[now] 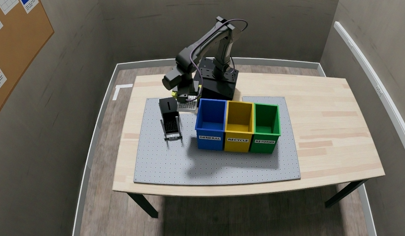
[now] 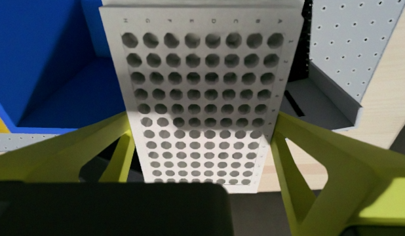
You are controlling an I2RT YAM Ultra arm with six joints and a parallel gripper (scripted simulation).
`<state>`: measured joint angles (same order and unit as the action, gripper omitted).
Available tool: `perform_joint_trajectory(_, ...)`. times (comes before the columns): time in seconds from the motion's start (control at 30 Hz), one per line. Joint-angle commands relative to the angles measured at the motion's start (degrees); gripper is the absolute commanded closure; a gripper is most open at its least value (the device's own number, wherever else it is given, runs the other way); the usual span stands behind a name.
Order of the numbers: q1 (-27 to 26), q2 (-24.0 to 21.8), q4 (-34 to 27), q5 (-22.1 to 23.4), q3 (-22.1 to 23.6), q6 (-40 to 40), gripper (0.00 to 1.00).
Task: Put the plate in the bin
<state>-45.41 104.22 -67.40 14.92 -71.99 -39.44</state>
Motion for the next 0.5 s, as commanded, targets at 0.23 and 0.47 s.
perform_joint_trajectory(0.23,4.1,-4.8,0.5,1.7,3.2,5.7,1.0)
perform_joint_trajectory(0.47,7.9,-7.5,-0.2,2.2,4.7,9.7,1.0)
